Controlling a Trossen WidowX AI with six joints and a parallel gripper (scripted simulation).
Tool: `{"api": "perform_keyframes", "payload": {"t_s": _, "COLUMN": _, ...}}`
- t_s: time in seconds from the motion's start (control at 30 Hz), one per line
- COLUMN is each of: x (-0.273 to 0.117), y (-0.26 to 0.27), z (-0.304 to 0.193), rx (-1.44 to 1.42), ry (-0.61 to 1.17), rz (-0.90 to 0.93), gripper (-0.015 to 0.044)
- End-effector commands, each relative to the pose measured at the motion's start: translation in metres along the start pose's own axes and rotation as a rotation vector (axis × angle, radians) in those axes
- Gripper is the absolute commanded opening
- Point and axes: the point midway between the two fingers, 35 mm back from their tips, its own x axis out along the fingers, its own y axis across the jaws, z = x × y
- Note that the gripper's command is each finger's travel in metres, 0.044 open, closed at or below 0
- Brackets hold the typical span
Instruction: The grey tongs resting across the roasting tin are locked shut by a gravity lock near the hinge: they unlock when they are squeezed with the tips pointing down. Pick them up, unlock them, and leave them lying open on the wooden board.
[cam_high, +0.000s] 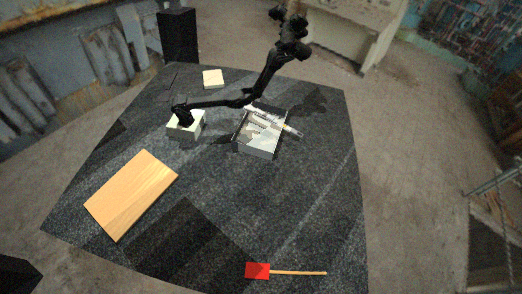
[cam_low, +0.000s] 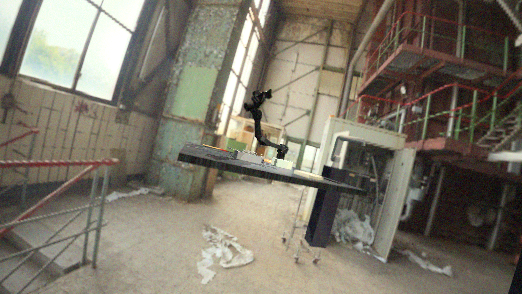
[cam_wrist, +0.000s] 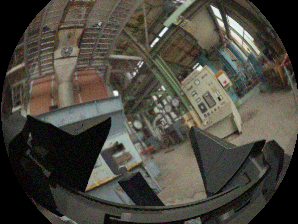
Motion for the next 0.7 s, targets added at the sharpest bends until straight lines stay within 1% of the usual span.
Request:
{"api": "perform_keyframes", "payload": {"t_s": 0.0, "x": 0.002, "y": 0.002, "z": -0.001, "rx": 0.001, "ry": 0.000, "rz": 0.006, "gripper": 0.0374}}
{"api": "perform_keyframes", "payload": {"t_s": 0.13, "x": 0.025, "y": 0.036, "z": -0.011, "rx": 0.009, "ry": 0.010, "rz": 0.088, "gripper": 0.0269}}
{"api": "perform_keyframes", "payload": {"t_s": 0.17, "x": 0.032, "y": 0.048, "z": -0.014, "rx": 0.019, "ry": 0.009, "rz": 0.116, "gripper": 0.0260}}
{"api": "perform_keyframes", "payload": {"t_s": 0.37, "x": 0.064, "y": 0.129, "z": -0.037, "rx": 0.041, "ry": 0.017, "rz": 0.300, "gripper": 0.0260}}
{"api": "perform_keyframes", "payload": {"t_s": 0.53, "x": 0.071, "y": 0.191, "z": -0.046, "rx": 0.071, "ry": 0.010, "rz": 0.441, "gripper": 0.0260}}
{"api": "perform_keyframes", "payload": {"t_s": 0.67, "x": 0.066, "y": 0.215, "z": -0.047, "rx": 0.082, "ry": 0.008, "rz": 0.497, "gripper": 0.0260}}
